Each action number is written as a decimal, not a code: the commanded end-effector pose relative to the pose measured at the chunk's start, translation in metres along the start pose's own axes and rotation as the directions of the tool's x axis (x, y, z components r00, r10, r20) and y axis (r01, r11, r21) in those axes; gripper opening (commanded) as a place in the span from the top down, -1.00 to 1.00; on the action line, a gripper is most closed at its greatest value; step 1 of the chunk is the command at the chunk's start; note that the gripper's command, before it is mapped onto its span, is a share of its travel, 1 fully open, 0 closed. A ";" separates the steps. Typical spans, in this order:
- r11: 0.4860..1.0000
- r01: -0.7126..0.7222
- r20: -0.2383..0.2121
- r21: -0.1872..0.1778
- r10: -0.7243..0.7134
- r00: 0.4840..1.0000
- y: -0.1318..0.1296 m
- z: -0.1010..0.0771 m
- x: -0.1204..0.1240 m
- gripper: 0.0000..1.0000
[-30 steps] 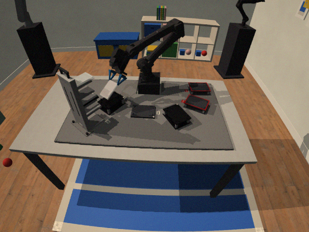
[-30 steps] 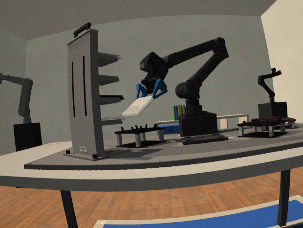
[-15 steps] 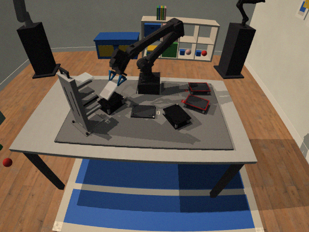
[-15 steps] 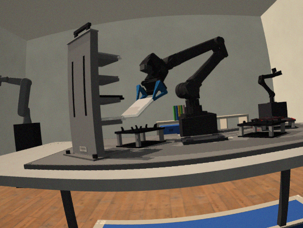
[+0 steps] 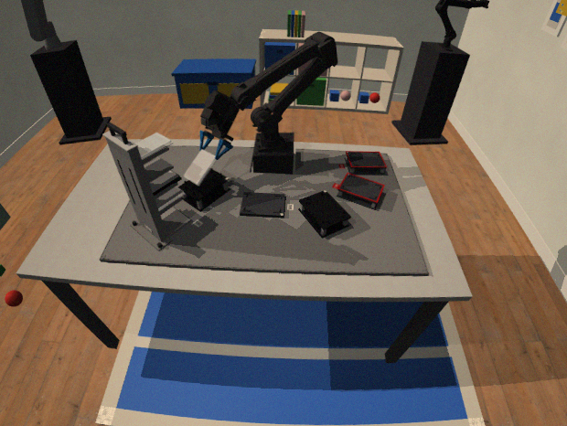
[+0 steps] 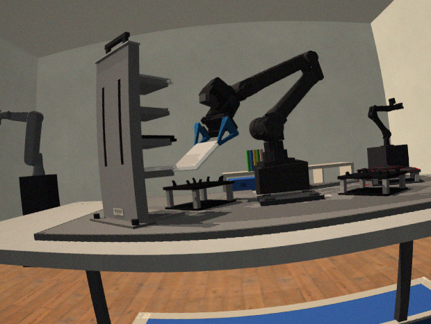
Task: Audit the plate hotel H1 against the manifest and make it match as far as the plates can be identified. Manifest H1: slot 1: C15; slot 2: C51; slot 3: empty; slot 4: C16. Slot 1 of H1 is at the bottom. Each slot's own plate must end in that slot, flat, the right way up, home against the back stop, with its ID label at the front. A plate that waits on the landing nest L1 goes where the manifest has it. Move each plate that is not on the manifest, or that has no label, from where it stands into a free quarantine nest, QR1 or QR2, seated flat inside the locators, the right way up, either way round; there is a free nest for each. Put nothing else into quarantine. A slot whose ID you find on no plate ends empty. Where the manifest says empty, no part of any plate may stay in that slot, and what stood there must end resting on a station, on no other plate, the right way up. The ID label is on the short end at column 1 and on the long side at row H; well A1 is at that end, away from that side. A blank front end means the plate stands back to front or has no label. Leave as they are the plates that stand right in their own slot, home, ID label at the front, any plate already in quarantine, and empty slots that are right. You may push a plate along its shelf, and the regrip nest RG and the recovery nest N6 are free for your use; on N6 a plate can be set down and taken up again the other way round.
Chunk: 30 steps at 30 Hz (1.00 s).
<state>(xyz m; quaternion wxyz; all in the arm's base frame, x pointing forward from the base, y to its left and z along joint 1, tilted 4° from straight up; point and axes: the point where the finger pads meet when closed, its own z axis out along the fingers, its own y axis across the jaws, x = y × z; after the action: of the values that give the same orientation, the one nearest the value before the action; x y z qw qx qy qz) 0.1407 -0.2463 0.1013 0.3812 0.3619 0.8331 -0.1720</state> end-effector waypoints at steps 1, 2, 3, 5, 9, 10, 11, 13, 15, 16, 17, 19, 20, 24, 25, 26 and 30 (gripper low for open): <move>1.000 0.004 0.022 0.000 -0.004 1.000 0.000 0.002 -0.008 -0.72; 1.000 0.004 0.022 0.000 -0.004 1.000 0.000 0.002 -0.008 -0.72; 1.000 0.004 0.022 0.000 -0.004 1.000 0.000 0.002 -0.008 -0.72; 1.000 0.010 0.044 0.005 -0.011 0.999 -0.002 -0.001 -0.020 -0.72; 1.000 0.005 0.028 0.002 -0.005 1.000 -0.001 0.003 -0.009 -0.72; 1.000 0.007 0.035 0.004 -0.007 0.999 -0.002 0.003 -0.013 -0.72; 1.000 0.006 0.032 0.003 -0.006 0.999 -0.001 0.003 -0.011 -0.72; 1.000 0.003 0.022 0.000 -0.003 1.000 0.000 0.006 -0.004 -0.72; 1.000 0.005 0.029 0.002 -0.005 1.000 -0.001 0.005 -0.008 -0.72; 1.000 0.007 0.036 0.003 -0.007 0.999 -0.001 0.005 -0.011 -0.72; 1.000 0.006 0.030 0.002 -0.006 1.000 -0.001 0.006 -0.008 -0.72; 1.000 0.004 0.022 -0.001 -0.004 1.000 0.000 0.007 -0.002 -0.72; 1.000 0.004 0.022 -0.001 -0.004 1.000 0.000 0.007 -0.002 -0.72; 1.000 0.003 0.022 0.000 -0.003 1.000 0.000 0.009 0.000 -0.72; 1.000 0.003 0.022 0.000 -0.003 1.000 0.000 0.009 0.000 -0.72; 1.000 0.005 0.028 0.002 -0.005 1.000 -0.001 0.009 -0.003 -0.72; 1.000 0.003 0.022 0.000 -0.003 1.000 0.000 0.011 0.002 -0.72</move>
<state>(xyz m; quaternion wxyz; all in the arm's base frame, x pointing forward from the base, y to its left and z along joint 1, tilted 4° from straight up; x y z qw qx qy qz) 0.1412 -0.2473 0.0890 0.3820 0.3614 0.8328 -0.1729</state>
